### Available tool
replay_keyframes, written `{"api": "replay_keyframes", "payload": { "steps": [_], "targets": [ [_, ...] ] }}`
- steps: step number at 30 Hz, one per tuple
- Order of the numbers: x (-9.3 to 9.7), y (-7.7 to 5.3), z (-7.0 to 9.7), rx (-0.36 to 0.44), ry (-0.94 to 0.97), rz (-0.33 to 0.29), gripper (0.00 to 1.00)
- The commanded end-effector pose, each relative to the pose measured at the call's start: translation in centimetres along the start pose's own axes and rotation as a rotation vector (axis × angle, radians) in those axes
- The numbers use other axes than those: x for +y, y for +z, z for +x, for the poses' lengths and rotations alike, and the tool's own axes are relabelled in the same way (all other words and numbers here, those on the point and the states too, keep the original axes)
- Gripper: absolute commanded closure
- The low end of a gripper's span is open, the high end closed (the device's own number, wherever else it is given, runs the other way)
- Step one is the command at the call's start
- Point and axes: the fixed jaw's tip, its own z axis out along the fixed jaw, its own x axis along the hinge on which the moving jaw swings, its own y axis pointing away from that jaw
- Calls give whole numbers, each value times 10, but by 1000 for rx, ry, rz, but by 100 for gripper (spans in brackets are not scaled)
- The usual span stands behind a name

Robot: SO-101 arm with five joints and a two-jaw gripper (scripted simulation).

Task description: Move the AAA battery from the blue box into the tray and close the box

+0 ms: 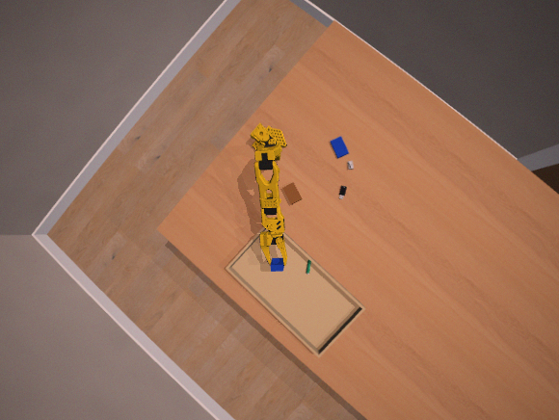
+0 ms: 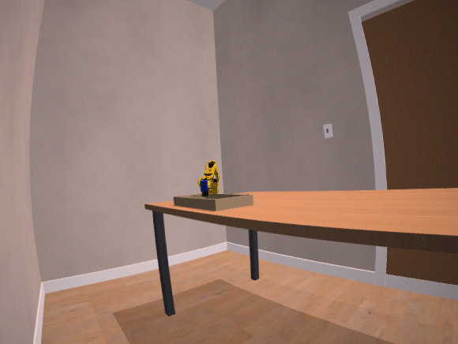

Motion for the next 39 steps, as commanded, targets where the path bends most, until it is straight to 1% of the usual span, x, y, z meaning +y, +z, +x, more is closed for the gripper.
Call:
{"api": "replay_keyframes", "payload": {
  "steps": [1,26,28,39],
  "targets": [
    [2,-4,39,104,-10,-6,80],
    [7,-13,71,103,-26,-17,80],
    [7,-13,71,103,-26,-17,80],
    [9,-19,84,103,-33,-22,80]
  ]
}}
